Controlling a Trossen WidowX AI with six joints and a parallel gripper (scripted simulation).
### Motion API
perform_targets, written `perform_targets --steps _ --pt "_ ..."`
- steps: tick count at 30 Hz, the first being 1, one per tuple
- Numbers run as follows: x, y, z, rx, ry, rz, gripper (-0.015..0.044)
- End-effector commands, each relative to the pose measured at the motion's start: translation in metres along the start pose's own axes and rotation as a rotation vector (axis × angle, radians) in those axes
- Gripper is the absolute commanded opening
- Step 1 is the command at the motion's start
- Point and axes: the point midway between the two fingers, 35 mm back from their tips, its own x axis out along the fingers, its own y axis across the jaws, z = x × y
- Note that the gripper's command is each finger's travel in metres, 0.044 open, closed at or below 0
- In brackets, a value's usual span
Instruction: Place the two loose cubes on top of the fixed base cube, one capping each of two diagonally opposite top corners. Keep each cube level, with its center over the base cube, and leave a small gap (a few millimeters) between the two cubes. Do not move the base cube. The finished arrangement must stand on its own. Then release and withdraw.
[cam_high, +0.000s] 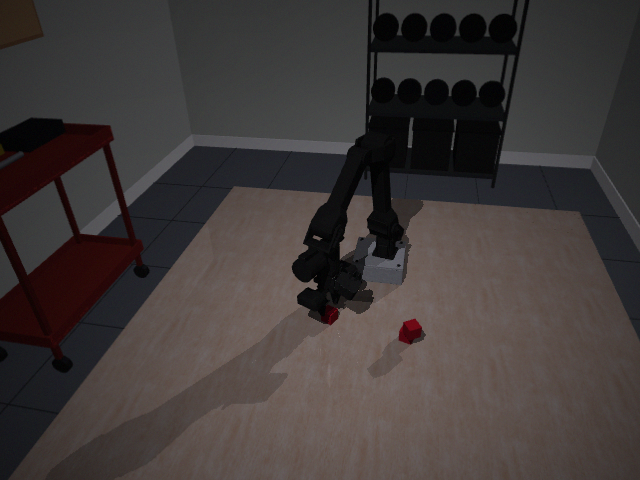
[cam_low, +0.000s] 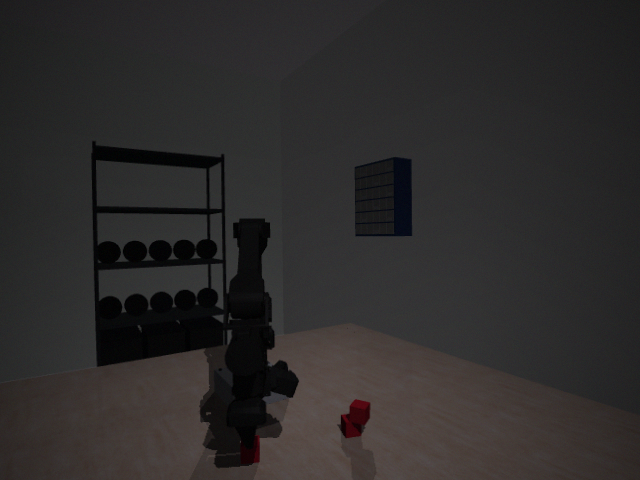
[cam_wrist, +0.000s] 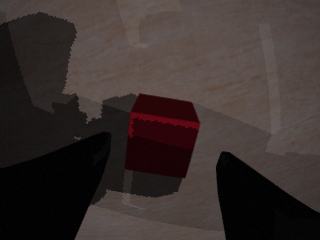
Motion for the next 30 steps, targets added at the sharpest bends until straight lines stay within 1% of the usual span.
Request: perform_targets --steps 1,9,15,20,30 --pt "0.01 0.002 -0.001 -0.007 0.005 0.009 0.0265" --pt "0.02 0.003 -0.001 -0.007 0.005 0.009 0.0265" --pt "0.02 0.003 -0.001 -0.007 0.005 0.009 0.0107" --pt "0.018 0.002 -0.001 -0.007 0.005 0.009 0.0105" --pt "-0.011 -0.003 -0.001 -0.007 0.005 0.008 0.0105"
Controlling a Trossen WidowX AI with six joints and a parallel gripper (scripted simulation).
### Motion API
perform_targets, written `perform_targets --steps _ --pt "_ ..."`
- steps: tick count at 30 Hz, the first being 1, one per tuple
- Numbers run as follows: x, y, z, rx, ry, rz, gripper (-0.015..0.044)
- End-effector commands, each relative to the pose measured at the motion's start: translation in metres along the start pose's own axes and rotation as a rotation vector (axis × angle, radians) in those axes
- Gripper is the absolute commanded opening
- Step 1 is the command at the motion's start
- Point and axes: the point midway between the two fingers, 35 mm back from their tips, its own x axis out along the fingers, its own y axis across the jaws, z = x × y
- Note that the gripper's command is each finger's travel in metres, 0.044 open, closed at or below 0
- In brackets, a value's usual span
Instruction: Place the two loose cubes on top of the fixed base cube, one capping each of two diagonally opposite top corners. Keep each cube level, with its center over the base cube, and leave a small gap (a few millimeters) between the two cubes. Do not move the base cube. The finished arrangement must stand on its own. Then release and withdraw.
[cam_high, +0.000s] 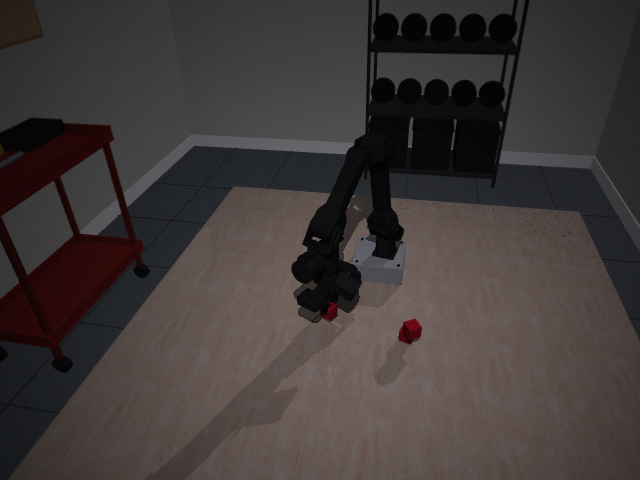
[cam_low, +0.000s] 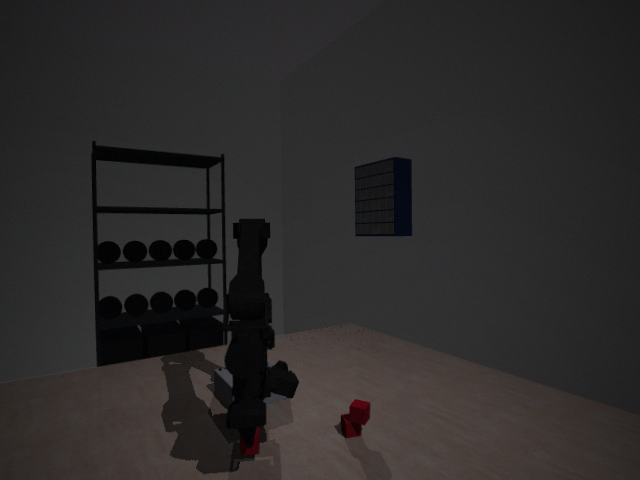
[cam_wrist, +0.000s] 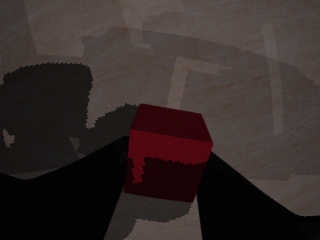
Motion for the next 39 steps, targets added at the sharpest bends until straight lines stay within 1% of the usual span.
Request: perform_targets --steps 1,24,29,39 --pt "-0.015 -0.003 -0.001 -0.007 0.005 -0.006 0.0105" --pt "-0.088 0.002 0.0 -0.007 0.005 -0.006 0.0105" --pt "-0.09 0.002 0.002 0.0 0.005 -0.006 0.0105" --pt "-0.088 0.004 0.034 0.096 0.002 -0.006 0.0105"
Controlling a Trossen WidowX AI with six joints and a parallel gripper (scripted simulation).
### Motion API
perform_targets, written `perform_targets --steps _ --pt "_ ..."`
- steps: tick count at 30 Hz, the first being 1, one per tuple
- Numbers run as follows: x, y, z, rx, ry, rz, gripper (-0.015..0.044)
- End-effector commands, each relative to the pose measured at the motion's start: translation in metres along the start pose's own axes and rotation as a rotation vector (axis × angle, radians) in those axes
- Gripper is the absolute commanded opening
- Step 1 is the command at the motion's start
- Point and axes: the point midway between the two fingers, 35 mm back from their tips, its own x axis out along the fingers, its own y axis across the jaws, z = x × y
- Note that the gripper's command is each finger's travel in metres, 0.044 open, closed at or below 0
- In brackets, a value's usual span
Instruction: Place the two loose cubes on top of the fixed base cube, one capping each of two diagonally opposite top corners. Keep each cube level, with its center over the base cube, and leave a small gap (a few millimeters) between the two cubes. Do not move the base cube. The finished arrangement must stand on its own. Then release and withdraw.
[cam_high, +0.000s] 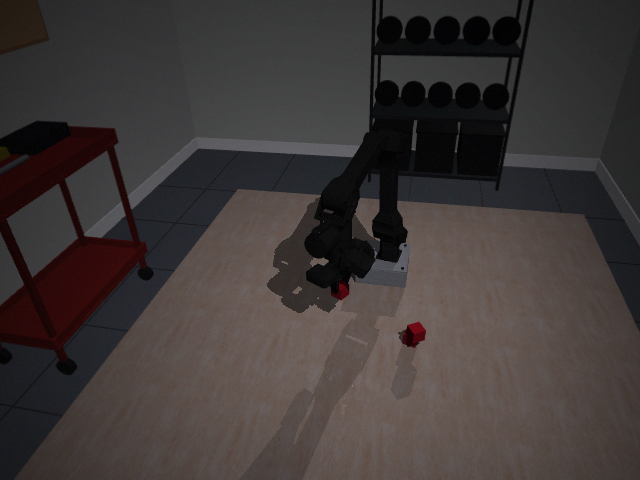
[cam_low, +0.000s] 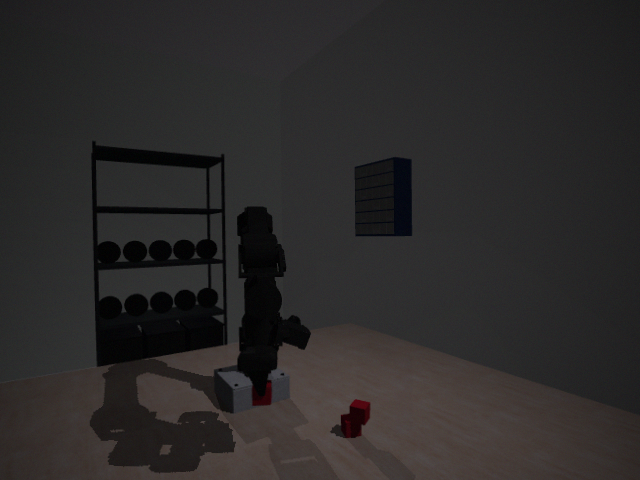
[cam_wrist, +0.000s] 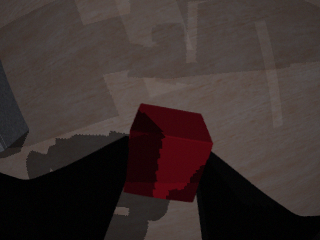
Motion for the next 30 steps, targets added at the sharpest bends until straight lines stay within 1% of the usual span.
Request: perform_targets --steps 1,30 --pt "0.0 0.003 0.013 0.047 0.004 0.001 0.0105" --pt "0.006 0.036 0.103 0.333 -0.003 0.005 0.0105"
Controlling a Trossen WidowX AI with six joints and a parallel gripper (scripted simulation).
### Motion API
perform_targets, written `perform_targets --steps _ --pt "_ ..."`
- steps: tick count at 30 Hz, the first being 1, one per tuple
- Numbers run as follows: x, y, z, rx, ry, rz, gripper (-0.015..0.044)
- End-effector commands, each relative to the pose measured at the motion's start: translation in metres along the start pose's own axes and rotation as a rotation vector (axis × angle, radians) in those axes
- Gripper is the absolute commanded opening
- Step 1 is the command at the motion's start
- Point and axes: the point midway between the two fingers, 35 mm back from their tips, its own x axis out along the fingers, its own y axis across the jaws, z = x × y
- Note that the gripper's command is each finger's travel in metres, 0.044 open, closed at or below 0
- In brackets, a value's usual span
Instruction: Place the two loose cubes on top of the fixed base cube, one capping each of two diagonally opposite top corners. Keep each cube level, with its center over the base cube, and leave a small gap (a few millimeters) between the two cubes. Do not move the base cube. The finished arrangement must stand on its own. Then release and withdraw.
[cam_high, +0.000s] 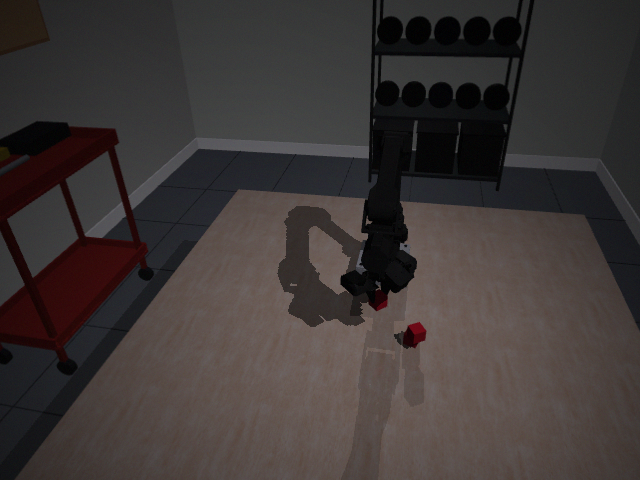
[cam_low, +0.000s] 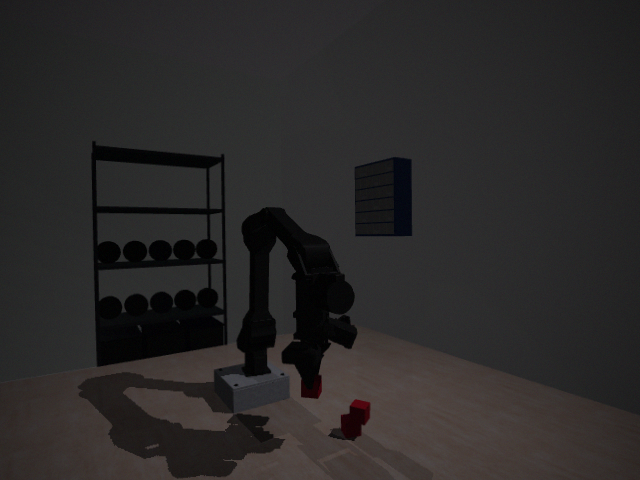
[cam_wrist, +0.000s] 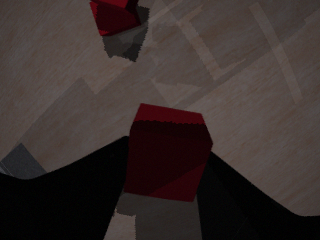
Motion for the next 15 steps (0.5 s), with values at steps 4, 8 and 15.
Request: perform_targets --steps 4,8,15 --pt "0.002 0.018 0.017 0.08 0.0 0.0 0.0105" --pt "0.003 0.028 0.025 0.119 0.0 0.0 0.0105" --pt "0.004 0.047 0.039 0.188 -0.001 0.002 0.0105"
